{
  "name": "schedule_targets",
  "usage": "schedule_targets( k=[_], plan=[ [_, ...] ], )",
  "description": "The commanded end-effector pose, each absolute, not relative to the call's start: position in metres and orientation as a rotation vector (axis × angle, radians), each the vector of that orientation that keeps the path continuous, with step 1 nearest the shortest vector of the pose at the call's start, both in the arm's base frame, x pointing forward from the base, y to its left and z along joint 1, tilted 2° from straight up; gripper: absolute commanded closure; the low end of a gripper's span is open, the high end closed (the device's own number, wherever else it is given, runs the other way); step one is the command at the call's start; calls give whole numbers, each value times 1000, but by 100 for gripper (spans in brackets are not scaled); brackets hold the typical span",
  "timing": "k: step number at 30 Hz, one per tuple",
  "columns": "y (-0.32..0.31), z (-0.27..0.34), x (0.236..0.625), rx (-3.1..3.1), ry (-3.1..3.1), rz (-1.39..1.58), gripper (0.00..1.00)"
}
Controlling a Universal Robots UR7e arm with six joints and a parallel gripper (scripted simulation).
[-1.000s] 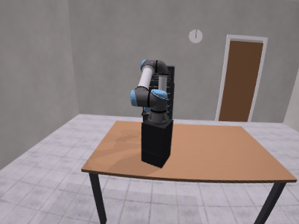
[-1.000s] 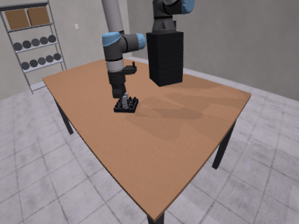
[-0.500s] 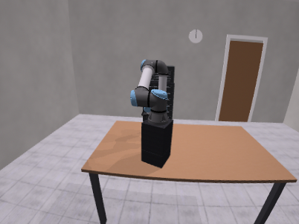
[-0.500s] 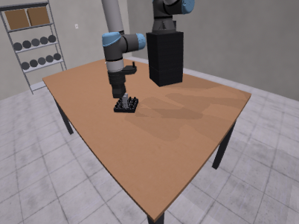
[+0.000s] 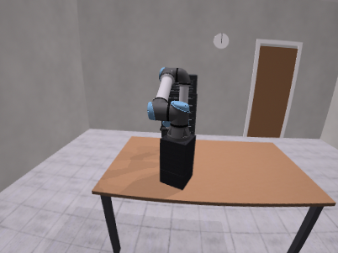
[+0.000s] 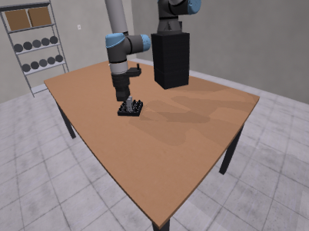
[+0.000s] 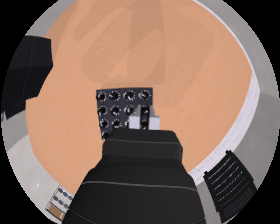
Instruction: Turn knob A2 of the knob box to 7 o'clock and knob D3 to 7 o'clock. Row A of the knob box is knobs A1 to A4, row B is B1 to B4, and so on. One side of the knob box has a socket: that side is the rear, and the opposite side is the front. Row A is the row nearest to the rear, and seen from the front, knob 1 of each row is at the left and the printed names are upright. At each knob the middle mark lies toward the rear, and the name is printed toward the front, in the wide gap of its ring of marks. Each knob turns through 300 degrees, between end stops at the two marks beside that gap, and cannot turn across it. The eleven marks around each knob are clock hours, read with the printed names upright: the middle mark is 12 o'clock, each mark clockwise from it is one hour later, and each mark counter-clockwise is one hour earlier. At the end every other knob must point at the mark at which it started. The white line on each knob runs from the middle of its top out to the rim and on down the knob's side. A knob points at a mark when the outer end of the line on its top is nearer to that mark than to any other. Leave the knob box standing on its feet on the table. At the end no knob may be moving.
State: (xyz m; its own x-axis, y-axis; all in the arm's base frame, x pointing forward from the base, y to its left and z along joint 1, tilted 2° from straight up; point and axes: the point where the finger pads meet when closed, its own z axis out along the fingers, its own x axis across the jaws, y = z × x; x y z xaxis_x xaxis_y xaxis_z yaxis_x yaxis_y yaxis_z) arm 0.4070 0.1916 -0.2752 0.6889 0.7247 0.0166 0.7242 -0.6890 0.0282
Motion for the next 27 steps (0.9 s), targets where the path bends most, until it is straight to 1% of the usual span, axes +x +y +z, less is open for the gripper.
schedule_targets(
  k=[1,27],
  plan=[
    [192,-275,408,2869,1231,43,70],
    [192,-275,408,2850,1271,43,70]
  ],
)
